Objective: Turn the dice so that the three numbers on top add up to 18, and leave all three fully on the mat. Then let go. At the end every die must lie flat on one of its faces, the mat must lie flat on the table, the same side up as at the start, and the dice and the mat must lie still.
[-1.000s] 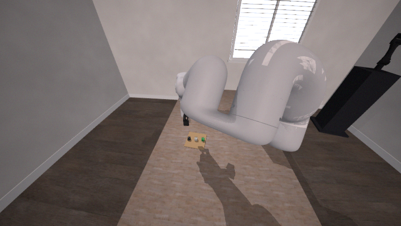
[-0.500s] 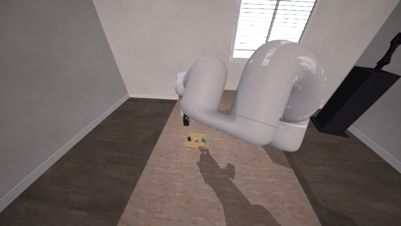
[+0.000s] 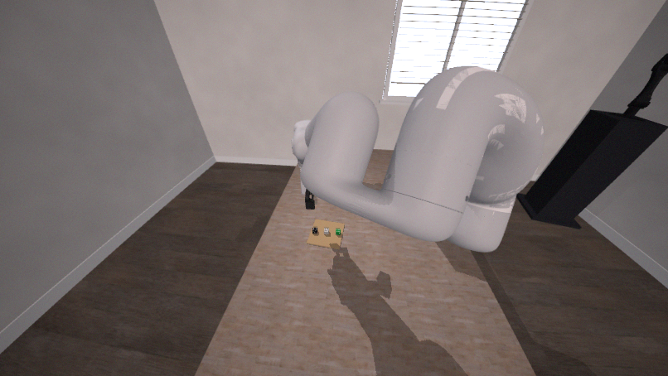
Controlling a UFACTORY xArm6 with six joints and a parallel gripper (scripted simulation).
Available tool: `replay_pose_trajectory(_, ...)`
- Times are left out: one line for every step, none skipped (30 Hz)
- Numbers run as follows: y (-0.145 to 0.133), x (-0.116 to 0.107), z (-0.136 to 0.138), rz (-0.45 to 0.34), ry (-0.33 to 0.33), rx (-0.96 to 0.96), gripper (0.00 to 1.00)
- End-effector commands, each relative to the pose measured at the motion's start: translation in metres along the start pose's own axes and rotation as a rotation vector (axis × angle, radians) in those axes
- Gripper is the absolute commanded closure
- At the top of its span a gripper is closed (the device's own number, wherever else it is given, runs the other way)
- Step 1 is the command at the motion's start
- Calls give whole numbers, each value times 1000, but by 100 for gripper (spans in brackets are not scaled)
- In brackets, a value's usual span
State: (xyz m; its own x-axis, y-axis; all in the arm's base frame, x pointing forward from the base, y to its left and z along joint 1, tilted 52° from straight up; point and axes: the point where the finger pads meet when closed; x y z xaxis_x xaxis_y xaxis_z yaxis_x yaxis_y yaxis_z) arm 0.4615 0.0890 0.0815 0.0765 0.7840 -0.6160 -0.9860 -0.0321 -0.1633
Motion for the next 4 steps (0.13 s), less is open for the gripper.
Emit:
replay_pose_trajectory(-1,-1,0,-3,1,-1,0)
replay_pose_trajectory(-1,-1,0,-3,1,-1,0)
replay_pose_trajectory(-1,-1,0,-3,1,-1,0)
replay_pose_trajectory(-1,-1,0,-3,1,-1,0)
Point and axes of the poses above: the point where the finger pads meet when closed, its own x axis out along the fingers, its own z axis across the jaws, y = z × x, and after that the axes turned 6 degrees about x, right-handed
